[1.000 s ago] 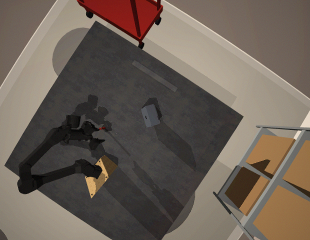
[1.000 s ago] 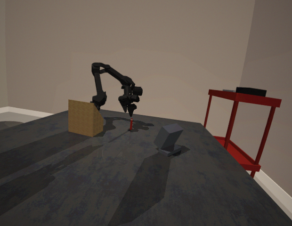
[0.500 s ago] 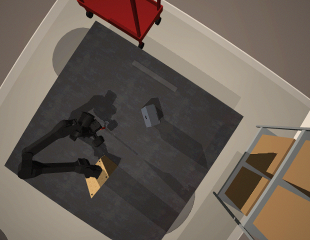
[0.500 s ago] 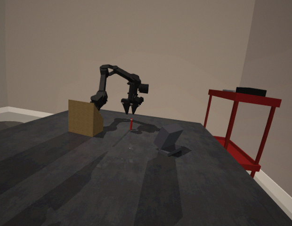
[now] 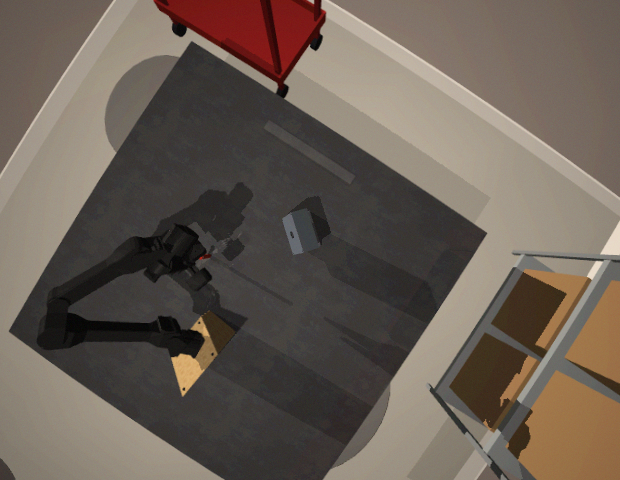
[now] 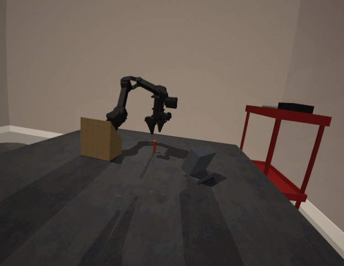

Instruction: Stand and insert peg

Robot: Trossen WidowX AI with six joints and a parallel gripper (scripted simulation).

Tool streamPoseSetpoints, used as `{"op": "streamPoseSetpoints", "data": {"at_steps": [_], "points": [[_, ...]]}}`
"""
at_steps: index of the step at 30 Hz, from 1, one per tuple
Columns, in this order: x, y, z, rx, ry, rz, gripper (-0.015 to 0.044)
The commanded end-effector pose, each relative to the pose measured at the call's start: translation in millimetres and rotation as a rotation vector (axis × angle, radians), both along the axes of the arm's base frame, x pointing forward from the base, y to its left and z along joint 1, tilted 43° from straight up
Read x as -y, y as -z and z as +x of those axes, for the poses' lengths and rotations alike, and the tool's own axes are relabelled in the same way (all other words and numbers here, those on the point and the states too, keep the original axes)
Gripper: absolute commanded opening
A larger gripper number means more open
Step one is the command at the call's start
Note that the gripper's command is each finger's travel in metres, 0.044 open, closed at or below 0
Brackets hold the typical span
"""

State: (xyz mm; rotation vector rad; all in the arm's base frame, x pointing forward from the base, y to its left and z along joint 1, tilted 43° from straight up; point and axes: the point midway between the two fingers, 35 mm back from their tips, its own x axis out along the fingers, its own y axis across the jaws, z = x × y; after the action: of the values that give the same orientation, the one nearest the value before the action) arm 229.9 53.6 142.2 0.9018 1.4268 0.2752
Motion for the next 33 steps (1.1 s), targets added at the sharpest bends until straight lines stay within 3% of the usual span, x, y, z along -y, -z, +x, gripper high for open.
{"op": "streamPoseSetpoints", "data": {"at_steps": [1, 33], "points": [[-0.8, -0.2, -0.1, 0.040, -0.046, -0.005, 0.0440], [-4.1, 3.6, 0.9, 0.581, -0.641, -0.150, 0.0440]]}}
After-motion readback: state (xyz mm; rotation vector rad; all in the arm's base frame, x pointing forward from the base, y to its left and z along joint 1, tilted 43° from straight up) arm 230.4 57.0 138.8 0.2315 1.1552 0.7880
